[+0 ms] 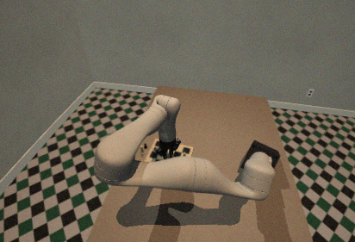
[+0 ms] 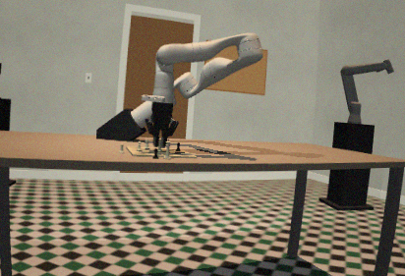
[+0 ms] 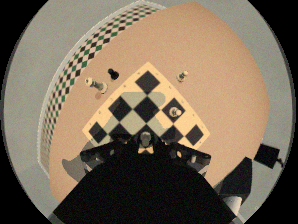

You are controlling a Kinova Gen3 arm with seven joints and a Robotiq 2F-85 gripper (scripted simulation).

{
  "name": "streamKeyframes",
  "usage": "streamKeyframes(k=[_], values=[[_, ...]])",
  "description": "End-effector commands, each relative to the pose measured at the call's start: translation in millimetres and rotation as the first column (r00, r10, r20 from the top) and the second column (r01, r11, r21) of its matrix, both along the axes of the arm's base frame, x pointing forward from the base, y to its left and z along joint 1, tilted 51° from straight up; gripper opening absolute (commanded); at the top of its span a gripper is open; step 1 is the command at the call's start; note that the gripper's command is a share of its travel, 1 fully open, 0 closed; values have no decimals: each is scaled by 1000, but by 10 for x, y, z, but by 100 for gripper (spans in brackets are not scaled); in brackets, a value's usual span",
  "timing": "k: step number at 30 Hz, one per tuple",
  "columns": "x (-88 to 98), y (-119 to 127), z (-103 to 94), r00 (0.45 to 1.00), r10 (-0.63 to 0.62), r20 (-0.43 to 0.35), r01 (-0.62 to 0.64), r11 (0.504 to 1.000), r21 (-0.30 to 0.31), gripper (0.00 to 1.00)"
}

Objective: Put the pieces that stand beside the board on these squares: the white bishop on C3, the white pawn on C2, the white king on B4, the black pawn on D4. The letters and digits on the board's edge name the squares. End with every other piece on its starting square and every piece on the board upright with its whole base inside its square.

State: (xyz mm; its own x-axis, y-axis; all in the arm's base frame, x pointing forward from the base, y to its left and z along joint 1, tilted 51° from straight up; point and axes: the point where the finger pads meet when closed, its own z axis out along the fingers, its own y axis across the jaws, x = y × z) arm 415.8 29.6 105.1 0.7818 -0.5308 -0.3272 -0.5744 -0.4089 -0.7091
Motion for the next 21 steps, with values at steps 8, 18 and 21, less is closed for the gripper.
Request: streamKeyframes(k=[8,18,21], values=[[2,-7,3,1000,-1,1,1,1000,-1,37],[-9,-42,33,1000,-1,1,1,1000,-1,37],[-30,-107,87,1000,-1,1,1,1000,-1,37]])
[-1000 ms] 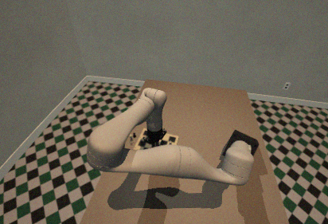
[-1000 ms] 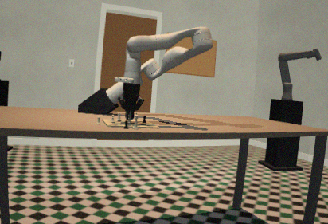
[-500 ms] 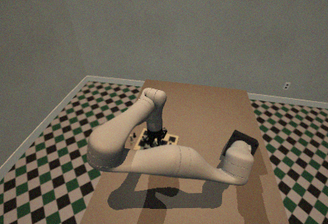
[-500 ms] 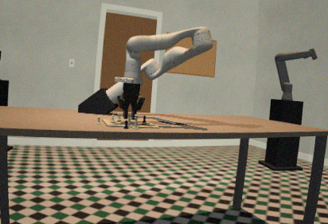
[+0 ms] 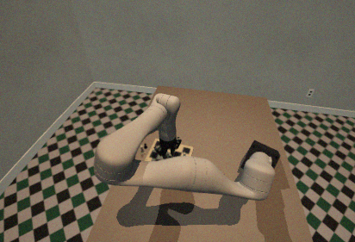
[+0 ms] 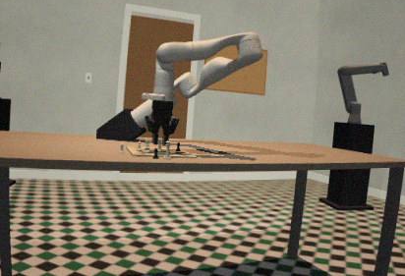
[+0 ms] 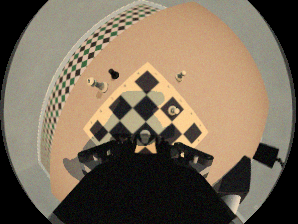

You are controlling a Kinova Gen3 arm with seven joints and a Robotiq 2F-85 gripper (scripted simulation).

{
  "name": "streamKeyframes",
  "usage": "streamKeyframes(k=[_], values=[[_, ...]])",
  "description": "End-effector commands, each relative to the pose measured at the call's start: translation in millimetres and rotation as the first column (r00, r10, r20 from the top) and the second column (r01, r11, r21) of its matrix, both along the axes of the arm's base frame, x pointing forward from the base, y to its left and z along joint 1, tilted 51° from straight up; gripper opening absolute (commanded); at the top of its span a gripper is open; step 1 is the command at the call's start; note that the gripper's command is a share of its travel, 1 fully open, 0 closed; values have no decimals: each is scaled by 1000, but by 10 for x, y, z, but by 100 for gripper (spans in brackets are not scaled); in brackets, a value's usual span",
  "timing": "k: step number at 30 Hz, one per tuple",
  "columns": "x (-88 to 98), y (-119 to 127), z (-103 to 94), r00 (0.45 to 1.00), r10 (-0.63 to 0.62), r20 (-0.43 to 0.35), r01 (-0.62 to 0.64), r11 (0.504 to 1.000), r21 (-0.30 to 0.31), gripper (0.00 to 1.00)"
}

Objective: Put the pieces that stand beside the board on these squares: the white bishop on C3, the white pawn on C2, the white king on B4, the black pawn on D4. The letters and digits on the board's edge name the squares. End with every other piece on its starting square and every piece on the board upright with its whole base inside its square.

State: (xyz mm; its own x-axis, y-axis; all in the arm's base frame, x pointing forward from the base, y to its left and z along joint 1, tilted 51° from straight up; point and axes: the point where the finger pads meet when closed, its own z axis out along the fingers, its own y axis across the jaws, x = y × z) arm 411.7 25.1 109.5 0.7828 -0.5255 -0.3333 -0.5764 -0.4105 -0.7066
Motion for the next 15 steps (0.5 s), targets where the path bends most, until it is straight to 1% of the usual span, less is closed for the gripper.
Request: streamKeyframes(k=[1,7,9,15], values=[[1,-91,68,1000,-7,7,7,1000,-3,37],[-74,-320,260,1000,-7,7,7,1000,-3,37],[-74,-320,260,1000,-7,7,7,1000,-3,37],[-147,-542,448,1000,-7,7,7,1000,-3,37]])
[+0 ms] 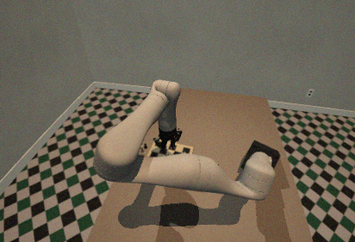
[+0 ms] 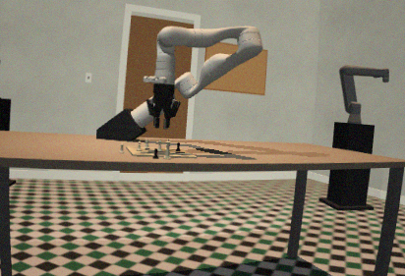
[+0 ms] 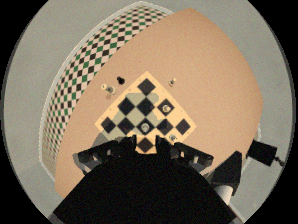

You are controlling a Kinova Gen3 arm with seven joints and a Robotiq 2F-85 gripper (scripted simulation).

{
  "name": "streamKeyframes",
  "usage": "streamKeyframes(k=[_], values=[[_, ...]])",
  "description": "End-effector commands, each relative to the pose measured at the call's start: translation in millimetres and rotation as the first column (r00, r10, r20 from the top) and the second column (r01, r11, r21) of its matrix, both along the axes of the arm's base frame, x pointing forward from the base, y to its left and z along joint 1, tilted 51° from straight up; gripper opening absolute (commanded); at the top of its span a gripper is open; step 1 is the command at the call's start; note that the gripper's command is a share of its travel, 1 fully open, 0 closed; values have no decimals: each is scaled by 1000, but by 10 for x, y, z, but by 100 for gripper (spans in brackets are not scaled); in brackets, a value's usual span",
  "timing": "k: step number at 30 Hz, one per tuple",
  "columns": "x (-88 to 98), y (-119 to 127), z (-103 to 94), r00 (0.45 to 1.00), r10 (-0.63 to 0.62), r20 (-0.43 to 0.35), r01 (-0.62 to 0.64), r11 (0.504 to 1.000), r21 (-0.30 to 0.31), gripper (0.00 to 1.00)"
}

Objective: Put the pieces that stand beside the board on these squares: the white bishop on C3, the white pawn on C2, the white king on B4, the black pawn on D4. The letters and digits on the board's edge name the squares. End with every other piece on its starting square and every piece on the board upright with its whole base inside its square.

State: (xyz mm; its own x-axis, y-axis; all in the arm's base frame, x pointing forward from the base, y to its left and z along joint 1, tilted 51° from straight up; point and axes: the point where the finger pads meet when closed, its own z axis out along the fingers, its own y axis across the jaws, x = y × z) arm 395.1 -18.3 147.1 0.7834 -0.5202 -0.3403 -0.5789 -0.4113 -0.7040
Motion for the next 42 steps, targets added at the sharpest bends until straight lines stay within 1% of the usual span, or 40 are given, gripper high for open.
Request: streamKeyframes(k=[1,8,9,30,33,35,37,42], values=[[10,-134,93,1000,-12,14,13,1000,-6,37],[-11,-196,145,1000,-12,14,13,1000,-6,37],[-11,-196,145,1000,-12,14,13,1000,-6,100],[-11,-196,145,1000,-12,14,13,1000,-6,100],[9,-220,120,1000,-6,21,6,1000,-10,100],[64,-289,47,999,14,41,-13,1000,-19,100],[156,-405,-81,996,48,76,-45,998,-35,100],[435,-774,-542,967,162,197,-147,985,-90,100]])
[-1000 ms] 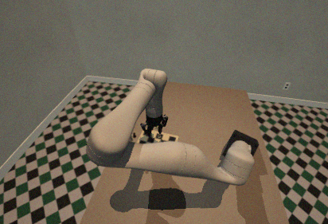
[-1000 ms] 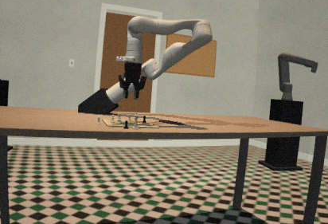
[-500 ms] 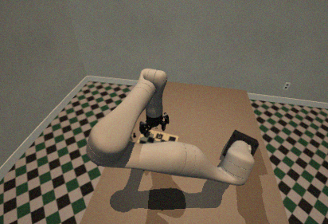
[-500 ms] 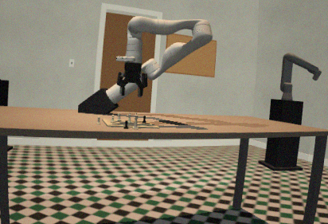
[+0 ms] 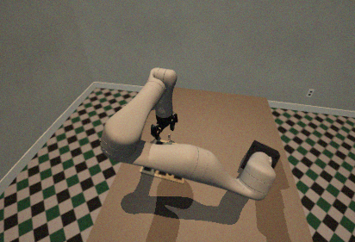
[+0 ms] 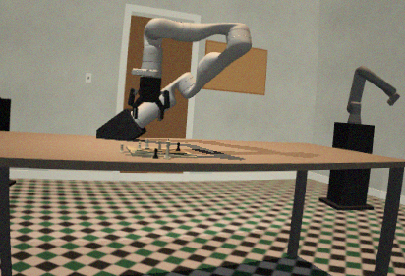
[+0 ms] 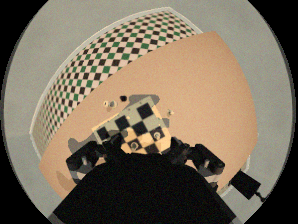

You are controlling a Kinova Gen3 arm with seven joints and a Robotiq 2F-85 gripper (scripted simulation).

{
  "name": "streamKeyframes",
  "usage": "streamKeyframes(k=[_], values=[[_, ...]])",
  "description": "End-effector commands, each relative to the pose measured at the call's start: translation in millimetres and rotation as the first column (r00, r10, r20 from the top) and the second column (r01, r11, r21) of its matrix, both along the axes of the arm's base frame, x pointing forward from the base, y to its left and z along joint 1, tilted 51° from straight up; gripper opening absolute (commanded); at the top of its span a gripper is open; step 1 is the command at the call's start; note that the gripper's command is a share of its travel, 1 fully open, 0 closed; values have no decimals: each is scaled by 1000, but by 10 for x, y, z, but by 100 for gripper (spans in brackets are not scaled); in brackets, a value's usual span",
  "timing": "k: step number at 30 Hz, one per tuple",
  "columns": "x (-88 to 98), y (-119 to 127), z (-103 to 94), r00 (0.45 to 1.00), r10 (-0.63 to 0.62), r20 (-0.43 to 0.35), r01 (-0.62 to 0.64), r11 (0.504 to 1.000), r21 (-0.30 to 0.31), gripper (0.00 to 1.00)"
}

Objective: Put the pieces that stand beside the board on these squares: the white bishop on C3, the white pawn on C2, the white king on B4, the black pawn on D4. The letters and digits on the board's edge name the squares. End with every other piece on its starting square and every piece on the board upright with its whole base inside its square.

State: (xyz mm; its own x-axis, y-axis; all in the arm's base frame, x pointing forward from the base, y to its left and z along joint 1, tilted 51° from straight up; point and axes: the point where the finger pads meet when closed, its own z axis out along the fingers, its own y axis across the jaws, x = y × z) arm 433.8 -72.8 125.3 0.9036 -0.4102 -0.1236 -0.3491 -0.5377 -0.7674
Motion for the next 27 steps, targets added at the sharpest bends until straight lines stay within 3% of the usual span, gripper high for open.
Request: streamKeyframes(k=[1,10,11,27], values=[[94,-292,-412,1000,26,16,-25,1000,-7,100],[215,-466,-672,993,81,87,-79,997,-27,100],[215,-466,-672,993,81,87,-79,997,-27,34],[215,-466,-672,993,81,87,-79,997,-27,34]])
